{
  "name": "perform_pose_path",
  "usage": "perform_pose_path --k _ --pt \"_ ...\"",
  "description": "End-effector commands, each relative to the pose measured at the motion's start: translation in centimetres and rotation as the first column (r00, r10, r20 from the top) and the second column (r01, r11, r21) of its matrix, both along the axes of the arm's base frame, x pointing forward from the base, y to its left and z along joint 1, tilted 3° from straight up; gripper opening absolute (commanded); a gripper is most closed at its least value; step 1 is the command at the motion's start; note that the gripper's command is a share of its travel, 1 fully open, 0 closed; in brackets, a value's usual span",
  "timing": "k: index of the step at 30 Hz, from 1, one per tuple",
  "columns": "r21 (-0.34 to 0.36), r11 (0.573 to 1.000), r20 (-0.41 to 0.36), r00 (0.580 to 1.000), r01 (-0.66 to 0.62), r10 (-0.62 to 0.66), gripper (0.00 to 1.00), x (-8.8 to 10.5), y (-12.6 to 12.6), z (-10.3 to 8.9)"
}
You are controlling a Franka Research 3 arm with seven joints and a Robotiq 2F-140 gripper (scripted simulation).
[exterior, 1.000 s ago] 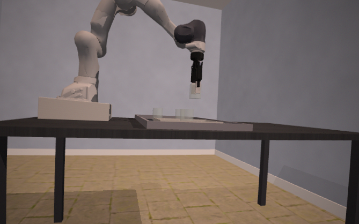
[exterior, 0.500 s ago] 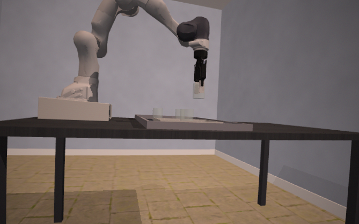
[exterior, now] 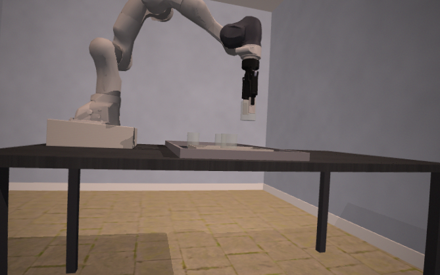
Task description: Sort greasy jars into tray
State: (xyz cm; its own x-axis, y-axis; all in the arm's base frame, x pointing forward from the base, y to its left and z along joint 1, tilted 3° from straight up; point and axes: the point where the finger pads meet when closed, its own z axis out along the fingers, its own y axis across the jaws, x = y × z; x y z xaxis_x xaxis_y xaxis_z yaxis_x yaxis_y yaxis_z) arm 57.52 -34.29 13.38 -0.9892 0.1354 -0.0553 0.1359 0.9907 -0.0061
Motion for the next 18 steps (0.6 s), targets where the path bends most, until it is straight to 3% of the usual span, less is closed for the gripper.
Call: perform_pose_path --k 1,11,18 --pt "0.006 1.0 -0.006 1.0 -0.03 0.03 0.0 -0.1 -0.8 -0.1" --pt "0.006 1.0 -0.006 1.0 -0.03 0.03 0.0 -0.1 -4.1 0.0" --pt "0.006 1.0 -0.006 1.0 -0.03 0.03 0.0 -0.1 -4.1 -0.3"
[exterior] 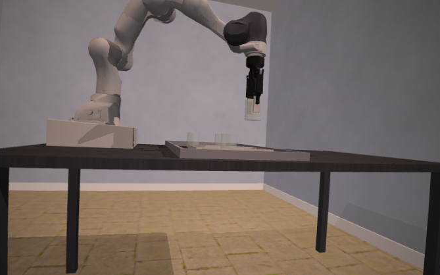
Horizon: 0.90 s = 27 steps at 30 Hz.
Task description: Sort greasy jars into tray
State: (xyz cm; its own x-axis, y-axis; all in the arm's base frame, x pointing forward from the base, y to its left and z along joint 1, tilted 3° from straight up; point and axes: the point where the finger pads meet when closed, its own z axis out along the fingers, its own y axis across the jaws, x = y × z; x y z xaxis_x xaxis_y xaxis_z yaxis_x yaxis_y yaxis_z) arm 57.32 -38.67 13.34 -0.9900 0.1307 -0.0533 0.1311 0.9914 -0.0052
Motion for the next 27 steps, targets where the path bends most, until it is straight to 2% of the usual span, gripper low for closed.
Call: perform_pose_path --k 1,27 --pt "0.005 1.0 -0.004 1.0 -0.025 0.025 0.0 0.1 0.3 -0.5" --pt "0.005 1.0 -0.004 1.0 -0.025 0.025 0.0 0.4 0.2 -6.8"
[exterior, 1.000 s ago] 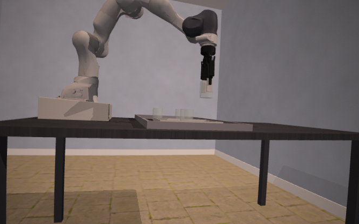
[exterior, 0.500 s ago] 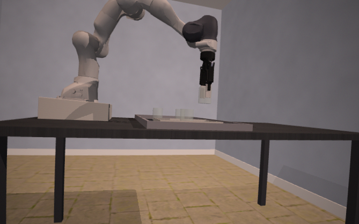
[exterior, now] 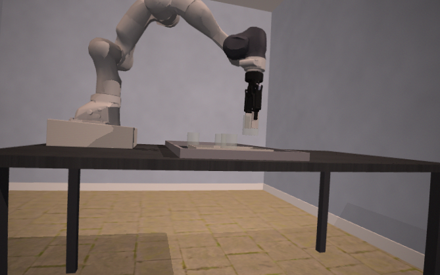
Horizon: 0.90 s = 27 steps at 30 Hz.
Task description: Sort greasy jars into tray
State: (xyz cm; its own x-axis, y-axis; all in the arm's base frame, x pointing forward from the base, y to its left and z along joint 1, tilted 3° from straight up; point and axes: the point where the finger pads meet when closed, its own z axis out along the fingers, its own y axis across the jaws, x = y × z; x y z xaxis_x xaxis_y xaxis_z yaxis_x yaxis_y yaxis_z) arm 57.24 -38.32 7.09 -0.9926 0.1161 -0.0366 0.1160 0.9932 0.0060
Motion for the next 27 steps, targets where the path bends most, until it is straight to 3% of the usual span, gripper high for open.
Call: perform_pose_path --k 1,18,27 --pt "-0.008 1.0 0.011 1.0 -0.01 0.01 0.0 0.5 -0.1 -0.8" --pt "-0.008 1.0 0.011 1.0 -0.01 0.01 0.0 0.7 -0.1 -4.7" --pt "-0.008 1.0 0.011 1.0 -0.01 0.01 0.0 0.7 -0.1 -5.0"
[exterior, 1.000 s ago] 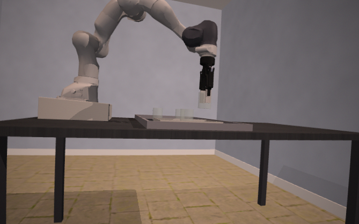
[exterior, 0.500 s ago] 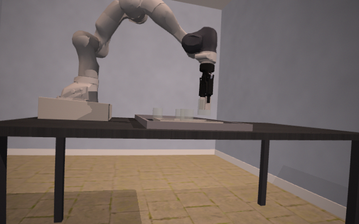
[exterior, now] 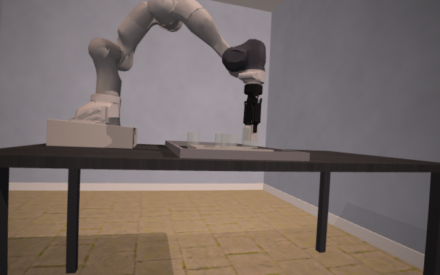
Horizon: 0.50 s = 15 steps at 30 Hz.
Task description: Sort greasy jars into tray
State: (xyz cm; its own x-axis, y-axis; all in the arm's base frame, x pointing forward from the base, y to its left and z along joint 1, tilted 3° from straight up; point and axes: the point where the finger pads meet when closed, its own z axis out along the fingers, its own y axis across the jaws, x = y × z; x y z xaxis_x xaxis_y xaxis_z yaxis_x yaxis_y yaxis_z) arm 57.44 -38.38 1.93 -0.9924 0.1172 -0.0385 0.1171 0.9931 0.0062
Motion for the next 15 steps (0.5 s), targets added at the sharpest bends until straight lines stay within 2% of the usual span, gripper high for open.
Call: perform_pose_path --k 1,15 --pt "-0.008 1.0 0.009 1.0 -0.011 0.011 0.0 0.5 -0.1 0.2" --pt "-0.008 1.0 0.009 1.0 -0.011 0.011 0.0 0.5 -0.1 -1.0"
